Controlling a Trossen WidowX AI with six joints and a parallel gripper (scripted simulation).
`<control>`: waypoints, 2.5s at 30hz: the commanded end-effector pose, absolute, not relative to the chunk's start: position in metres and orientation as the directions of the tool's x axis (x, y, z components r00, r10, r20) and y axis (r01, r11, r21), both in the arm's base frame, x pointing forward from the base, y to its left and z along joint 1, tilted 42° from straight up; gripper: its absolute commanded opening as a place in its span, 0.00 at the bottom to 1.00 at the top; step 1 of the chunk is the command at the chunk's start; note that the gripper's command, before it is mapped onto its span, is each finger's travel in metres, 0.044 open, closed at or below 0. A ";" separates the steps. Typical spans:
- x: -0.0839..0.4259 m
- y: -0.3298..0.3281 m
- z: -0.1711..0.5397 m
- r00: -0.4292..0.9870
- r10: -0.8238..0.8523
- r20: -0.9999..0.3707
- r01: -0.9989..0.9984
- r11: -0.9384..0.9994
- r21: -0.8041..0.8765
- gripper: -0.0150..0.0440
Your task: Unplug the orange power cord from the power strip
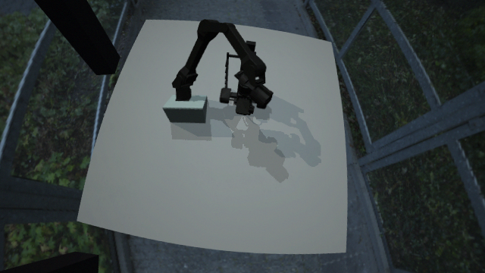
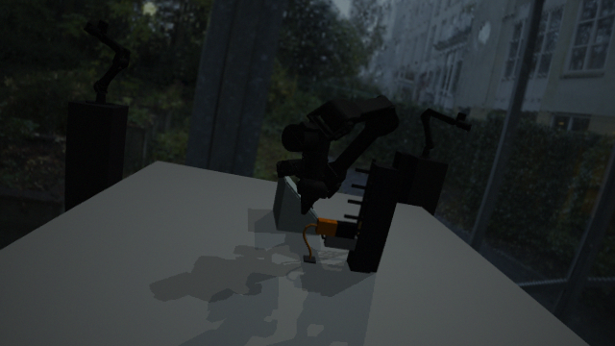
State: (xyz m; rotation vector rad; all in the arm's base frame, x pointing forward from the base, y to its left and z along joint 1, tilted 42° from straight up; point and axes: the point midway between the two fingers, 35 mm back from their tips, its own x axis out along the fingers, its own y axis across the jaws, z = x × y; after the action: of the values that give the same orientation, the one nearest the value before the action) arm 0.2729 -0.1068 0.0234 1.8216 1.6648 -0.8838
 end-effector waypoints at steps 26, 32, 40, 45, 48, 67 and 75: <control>0.272 -0.119 0.012 0.036 0.653 -0.757 0.993 -0.109 -0.048 0.25; 0.270 -0.118 0.011 0.036 0.653 -0.757 0.993 -0.109 -0.048 0.25; 0.269 -0.117 0.010 0.036 0.653 -0.757 0.993 -0.109 -0.048 0.25; 0.269 -0.117 0.009 0.036 0.653 -0.757 0.993 -0.109 -0.048 0.25; 0.269 -0.117 0.010 0.036 0.653 -0.757 0.993 -0.109 -0.048 0.25; 0.273 -0.120 0.012 0.036 0.653 -0.757 0.993 -0.109 -0.047 0.25; 0.272 -0.119 0.012 0.036 0.653 -0.757 0.993 -0.109 -0.047 0.25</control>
State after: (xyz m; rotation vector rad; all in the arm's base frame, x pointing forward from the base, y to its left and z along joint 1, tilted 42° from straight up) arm 0.2724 -0.1191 0.0119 1.8205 1.6598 -0.8797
